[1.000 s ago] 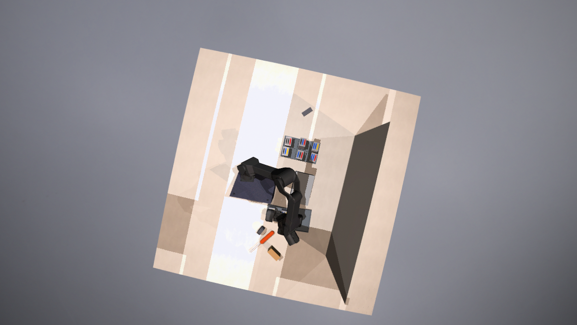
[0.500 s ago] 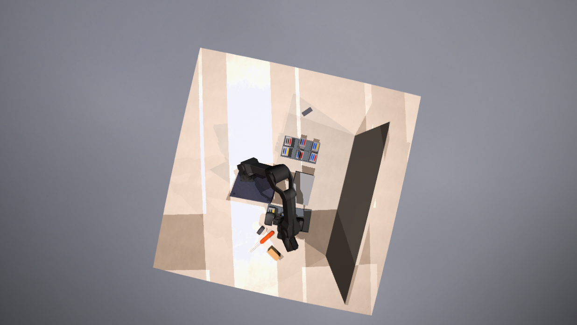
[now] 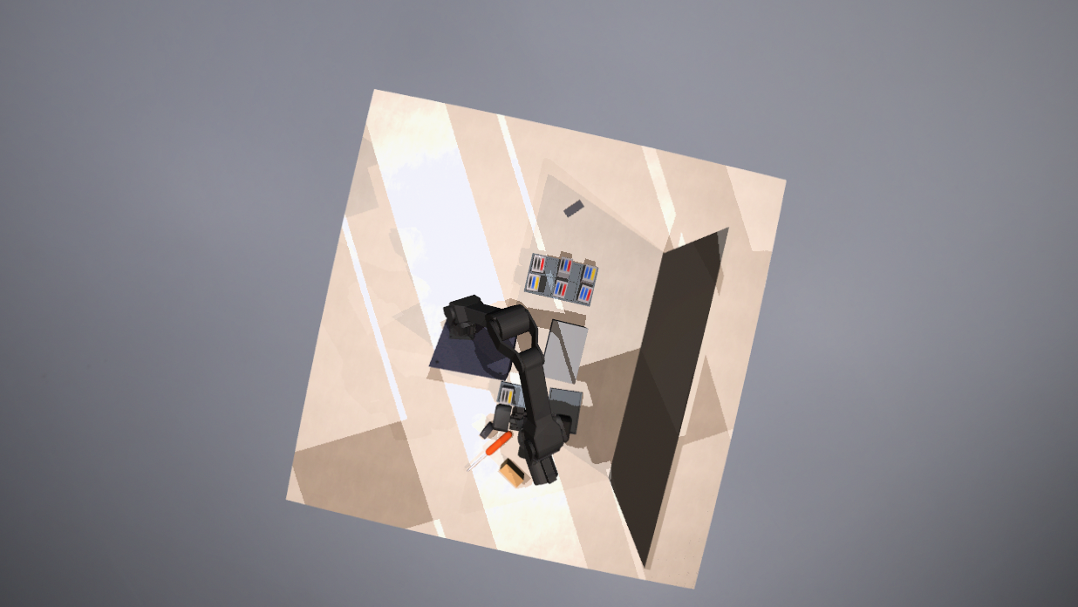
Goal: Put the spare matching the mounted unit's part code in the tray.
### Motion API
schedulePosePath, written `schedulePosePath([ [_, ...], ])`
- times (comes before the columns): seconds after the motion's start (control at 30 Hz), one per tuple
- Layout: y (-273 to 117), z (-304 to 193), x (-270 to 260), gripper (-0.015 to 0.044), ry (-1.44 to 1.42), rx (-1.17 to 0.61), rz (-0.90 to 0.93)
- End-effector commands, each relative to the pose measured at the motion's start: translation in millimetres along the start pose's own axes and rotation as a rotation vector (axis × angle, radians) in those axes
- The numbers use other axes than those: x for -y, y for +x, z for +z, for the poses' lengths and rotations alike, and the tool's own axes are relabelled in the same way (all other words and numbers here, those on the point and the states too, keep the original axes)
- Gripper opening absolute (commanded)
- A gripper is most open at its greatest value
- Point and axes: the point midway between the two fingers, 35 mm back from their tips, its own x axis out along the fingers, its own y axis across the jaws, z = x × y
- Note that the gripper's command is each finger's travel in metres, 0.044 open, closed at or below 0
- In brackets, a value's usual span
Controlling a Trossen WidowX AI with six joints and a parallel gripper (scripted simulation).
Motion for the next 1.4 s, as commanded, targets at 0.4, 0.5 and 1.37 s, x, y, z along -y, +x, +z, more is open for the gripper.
schedulePosePath([
  [0.4,-6.9,11.1,-43.4,0.0,-0.009,0.007,-0.003],
  [0.5,-6.9,12.7,-53.5,0.0,-0.009,0.007,-0.002],
  [1.37,4.9,17.0,-96.5,0.0,-0.008,0.001,-0.002],
])
